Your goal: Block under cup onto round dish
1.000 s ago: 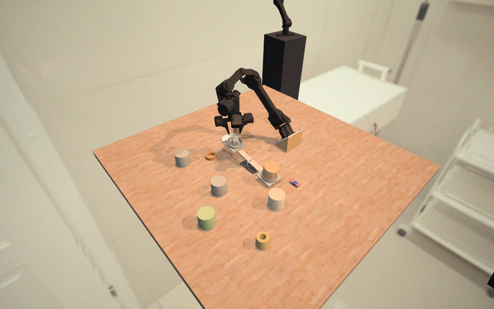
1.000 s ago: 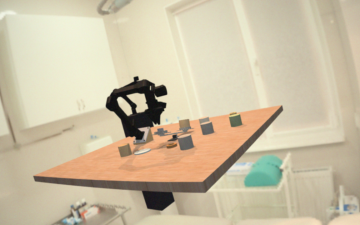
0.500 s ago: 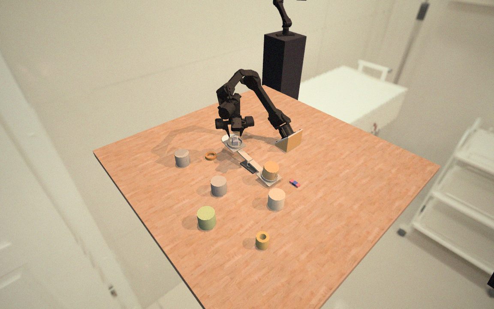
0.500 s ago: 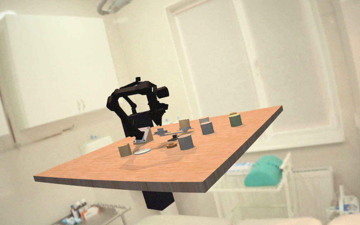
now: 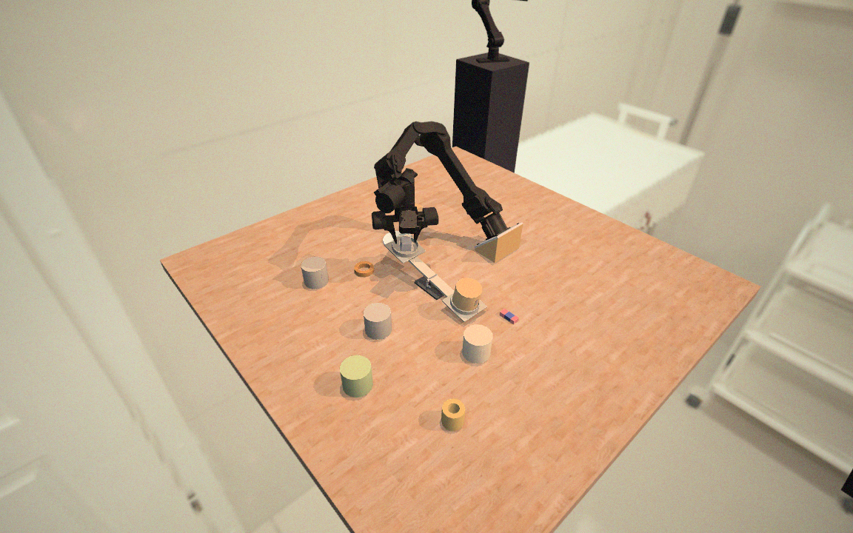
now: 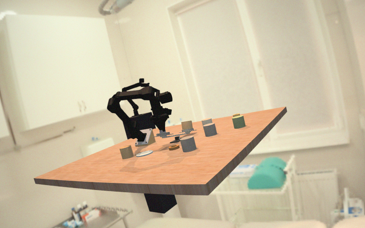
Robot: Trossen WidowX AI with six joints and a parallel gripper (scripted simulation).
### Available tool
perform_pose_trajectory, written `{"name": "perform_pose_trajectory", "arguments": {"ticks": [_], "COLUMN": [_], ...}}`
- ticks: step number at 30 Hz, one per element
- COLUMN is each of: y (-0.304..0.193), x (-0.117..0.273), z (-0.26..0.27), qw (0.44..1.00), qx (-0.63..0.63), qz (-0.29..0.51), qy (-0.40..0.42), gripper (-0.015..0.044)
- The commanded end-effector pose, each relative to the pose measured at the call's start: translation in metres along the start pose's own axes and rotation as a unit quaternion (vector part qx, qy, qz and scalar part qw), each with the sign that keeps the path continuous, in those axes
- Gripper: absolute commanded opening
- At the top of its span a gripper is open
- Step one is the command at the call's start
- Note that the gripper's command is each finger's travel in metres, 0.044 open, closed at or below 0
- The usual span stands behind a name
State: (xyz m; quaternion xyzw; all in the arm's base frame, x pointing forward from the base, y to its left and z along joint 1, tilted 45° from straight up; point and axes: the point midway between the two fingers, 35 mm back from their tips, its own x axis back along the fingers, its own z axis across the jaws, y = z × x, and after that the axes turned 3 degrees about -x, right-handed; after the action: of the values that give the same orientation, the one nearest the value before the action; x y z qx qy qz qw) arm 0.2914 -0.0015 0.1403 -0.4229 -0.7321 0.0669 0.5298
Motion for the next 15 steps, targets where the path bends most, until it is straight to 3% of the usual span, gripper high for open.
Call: {"name": "perform_pose_trajectory", "arguments": {"ticks": [1, 7, 11, 15], "y": [-0.0009, -0.0013, -0.0013, -0.0013], "x": [-0.0067, -0.0138, -0.0138, -0.0138], "z": [0.0005, 0.0007, 0.0007, 0.0007], "qw": [1.0, 1.0, 1.0, 1.0], "qx": [0.003, 0.003, 0.003, 0.003], "qz": [0.002, 0.003, 0.003, 0.003], "qy": [-0.001, -0.001, -0.001, -0.001], "gripper": [0.026, 0.026, 0.0155, 0.0128]}}
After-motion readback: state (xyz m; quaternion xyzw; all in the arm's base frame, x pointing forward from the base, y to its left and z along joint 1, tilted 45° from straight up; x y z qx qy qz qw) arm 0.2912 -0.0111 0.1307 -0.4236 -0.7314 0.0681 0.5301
